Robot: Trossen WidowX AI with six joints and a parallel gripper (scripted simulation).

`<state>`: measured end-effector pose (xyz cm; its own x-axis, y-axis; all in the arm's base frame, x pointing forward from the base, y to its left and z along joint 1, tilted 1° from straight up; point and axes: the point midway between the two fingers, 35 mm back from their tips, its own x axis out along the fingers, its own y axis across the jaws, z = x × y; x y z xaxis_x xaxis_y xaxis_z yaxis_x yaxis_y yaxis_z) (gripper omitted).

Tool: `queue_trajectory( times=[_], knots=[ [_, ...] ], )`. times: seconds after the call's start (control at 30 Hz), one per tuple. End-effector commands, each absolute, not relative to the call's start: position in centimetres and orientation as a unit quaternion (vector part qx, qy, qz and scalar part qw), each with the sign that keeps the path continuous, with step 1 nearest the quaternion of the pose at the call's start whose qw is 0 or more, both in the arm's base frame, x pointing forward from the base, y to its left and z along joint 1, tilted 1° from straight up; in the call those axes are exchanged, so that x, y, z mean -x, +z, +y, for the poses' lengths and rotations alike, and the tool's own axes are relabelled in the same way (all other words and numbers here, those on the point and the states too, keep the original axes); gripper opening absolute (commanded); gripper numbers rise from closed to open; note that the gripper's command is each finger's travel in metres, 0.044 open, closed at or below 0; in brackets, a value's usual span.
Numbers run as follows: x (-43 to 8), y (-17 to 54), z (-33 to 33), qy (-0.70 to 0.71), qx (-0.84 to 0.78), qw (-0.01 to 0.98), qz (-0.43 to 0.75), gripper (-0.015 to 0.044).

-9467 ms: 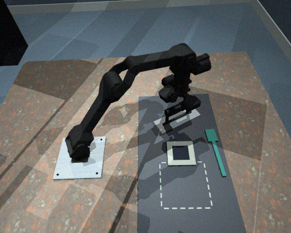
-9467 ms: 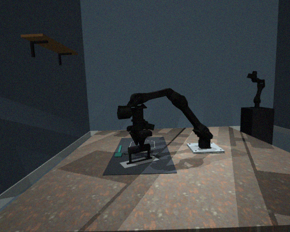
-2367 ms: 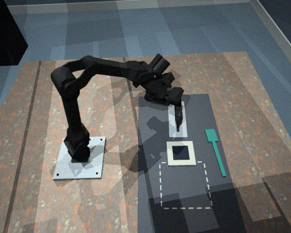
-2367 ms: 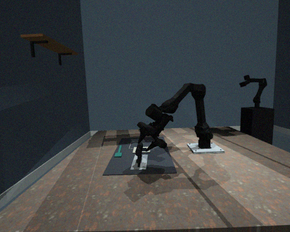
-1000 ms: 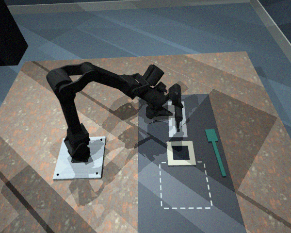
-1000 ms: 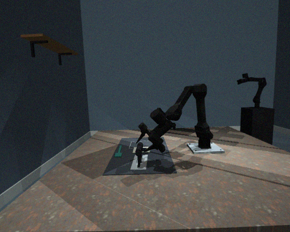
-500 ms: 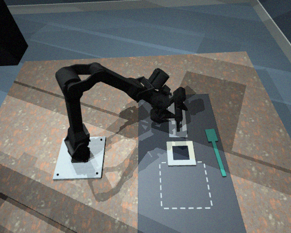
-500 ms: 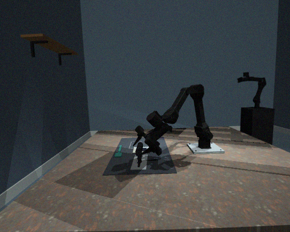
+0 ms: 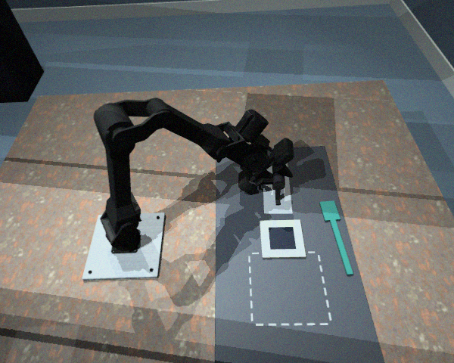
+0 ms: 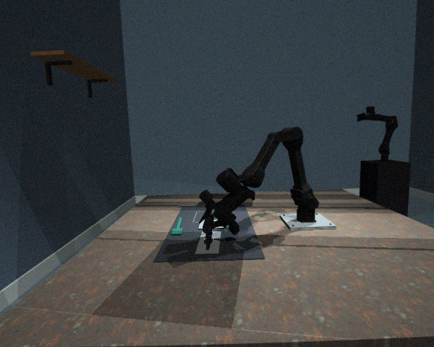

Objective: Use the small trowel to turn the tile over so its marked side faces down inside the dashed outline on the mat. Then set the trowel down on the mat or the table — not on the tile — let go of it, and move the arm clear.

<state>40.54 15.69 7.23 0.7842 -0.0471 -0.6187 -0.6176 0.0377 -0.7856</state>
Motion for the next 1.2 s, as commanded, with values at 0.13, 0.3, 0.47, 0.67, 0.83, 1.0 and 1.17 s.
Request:
queue_trajectory(
  times=[0.13,0.3,0.47,0.67,0.83,1.0,1.17],
  knots=[
    [-40.6,7.2,15.7,0.213,0.662,0.674,0.25,0.0089],
    [-40.6,7.2,15.7,0.213,0.662,0.674,0.25,0.0056],
    [-40.6,7.2,15.7,0.213,0.662,0.674,0.25,0.0023],
    [-40.7,8.1,15.8,0.213,0.662,0.674,0.25,0.0],
    [-40.6,11.1,15.8,0.212,0.662,0.674,0.25,0.0],
    [-40.4,13.3,15.7,0.212,0.662,0.674,0.251,0.0],
    [-40.4,13.3,15.7,0.212,0.662,0.674,0.251,0.0]
  ],
)
